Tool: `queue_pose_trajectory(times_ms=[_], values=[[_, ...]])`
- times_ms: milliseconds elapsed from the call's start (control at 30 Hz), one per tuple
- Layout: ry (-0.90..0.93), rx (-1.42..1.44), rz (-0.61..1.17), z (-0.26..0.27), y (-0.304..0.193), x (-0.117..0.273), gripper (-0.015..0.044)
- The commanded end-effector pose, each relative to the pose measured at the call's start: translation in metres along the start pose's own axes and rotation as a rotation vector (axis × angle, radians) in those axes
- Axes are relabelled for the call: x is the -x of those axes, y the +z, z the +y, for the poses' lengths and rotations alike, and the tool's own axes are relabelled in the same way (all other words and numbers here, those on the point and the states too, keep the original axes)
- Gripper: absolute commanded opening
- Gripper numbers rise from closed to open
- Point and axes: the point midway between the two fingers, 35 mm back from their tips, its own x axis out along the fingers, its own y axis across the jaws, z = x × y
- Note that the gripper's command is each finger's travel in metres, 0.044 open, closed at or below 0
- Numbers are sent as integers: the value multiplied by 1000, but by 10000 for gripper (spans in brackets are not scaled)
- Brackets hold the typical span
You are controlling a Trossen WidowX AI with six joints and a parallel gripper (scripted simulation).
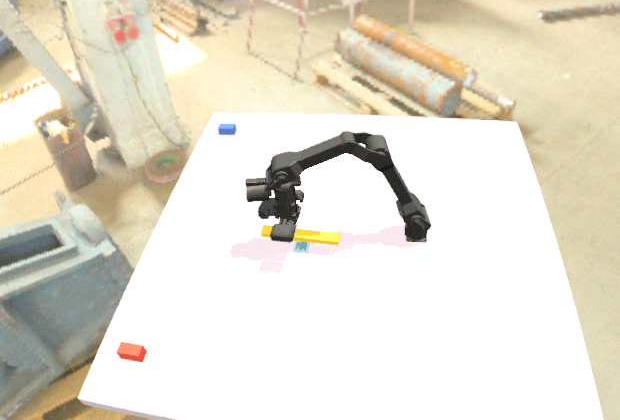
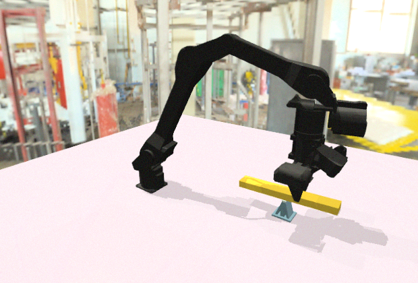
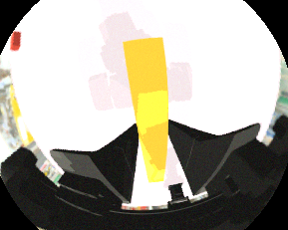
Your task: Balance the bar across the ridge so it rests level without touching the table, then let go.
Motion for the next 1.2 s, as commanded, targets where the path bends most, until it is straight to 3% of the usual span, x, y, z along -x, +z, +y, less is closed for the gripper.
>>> queue_pose_trajectory(times_ms=[0, 1167], values=[[-4, -4, -1, -1, 0, -1, 0], [-4, -4, -1, -1, 0, -4, 0]])
